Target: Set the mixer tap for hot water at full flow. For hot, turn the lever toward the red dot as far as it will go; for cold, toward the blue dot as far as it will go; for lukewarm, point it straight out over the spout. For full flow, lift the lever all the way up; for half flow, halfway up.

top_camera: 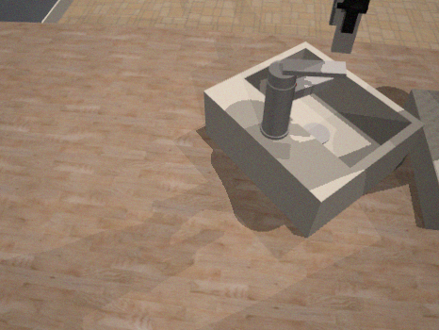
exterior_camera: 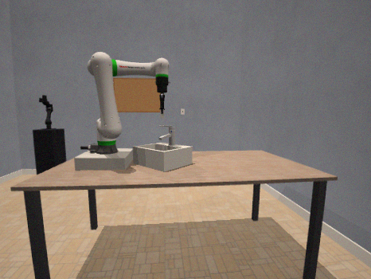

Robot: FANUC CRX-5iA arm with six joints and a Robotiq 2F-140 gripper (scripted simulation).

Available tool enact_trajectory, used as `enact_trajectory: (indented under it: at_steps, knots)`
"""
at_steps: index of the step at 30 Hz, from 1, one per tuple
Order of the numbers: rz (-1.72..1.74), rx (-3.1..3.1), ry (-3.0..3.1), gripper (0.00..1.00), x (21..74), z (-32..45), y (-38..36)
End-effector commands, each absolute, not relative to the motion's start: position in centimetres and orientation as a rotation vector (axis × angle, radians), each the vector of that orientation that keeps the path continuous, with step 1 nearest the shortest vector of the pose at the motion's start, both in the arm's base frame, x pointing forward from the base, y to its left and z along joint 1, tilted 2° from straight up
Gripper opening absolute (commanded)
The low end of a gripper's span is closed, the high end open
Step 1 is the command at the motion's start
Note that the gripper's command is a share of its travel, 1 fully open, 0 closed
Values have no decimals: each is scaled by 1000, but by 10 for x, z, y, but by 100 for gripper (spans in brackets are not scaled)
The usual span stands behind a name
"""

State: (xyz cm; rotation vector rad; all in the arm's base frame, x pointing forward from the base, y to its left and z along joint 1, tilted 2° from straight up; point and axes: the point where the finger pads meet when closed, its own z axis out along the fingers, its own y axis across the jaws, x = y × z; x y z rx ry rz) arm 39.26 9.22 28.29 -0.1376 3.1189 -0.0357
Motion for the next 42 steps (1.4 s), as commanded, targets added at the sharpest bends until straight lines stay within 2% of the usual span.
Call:
enact_trajectory:
  at_steps: [1,42]
  knots:
    - [-36,-138,3118,40,393,279,92]
    - [-36,-138,3118,40,393,244,92]
